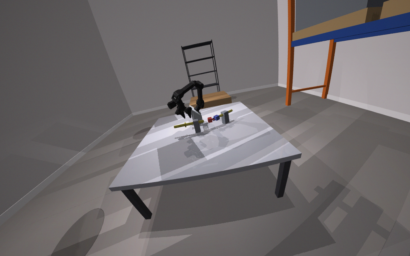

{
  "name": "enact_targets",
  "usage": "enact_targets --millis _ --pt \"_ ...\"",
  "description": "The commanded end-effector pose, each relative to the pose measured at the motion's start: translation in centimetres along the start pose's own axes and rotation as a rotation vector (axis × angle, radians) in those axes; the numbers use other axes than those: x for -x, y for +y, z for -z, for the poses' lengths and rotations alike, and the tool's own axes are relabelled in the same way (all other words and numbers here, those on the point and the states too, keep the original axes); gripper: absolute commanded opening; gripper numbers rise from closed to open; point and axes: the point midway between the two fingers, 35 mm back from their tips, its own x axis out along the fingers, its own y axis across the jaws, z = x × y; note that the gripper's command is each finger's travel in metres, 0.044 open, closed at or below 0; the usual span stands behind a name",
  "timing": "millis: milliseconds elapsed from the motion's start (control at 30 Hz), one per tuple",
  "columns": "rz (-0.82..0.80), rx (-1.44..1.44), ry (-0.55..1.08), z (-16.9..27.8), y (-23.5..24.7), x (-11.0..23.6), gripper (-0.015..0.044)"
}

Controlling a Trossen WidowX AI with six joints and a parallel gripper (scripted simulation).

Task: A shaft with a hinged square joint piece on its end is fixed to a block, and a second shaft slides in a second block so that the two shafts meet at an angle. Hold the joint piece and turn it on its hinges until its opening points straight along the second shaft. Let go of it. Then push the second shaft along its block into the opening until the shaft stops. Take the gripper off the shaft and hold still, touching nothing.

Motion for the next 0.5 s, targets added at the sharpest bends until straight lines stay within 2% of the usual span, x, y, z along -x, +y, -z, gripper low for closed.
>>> enact_targets --millis 0,467 --pt "0.038 0.148 -0.029 -1.6 -1.7 0.6 0.0440" --pt "0.168 0.593 -0.082 -5.9 -6.9 2.3 0.0440"
